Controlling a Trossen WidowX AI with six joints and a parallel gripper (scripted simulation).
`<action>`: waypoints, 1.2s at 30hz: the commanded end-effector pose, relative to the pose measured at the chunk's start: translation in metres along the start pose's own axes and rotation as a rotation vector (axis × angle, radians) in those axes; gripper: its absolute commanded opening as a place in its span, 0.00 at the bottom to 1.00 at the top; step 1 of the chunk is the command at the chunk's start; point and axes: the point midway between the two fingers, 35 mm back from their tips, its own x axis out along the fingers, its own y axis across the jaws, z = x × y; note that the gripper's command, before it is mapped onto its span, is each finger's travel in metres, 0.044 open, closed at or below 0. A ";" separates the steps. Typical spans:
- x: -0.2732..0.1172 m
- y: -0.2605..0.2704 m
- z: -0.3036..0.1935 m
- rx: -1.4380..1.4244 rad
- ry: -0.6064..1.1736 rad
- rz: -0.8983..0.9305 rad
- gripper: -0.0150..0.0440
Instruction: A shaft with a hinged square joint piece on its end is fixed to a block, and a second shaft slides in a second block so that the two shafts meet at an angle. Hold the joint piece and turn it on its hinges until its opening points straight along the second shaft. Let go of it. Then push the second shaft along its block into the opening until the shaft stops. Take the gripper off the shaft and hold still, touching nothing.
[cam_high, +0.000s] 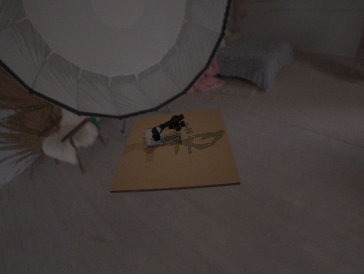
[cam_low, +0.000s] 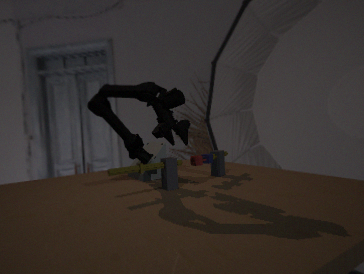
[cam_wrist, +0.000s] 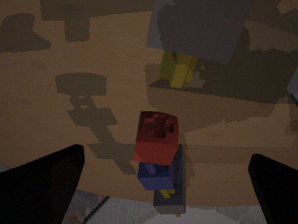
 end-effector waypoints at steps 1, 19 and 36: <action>0.002 -0.004 0.006 0.102 0.037 0.017 1.00; -0.040 0.011 0.092 -0.156 -0.046 0.025 1.00; -0.105 -0.028 0.220 -0.532 -0.175 -0.079 1.00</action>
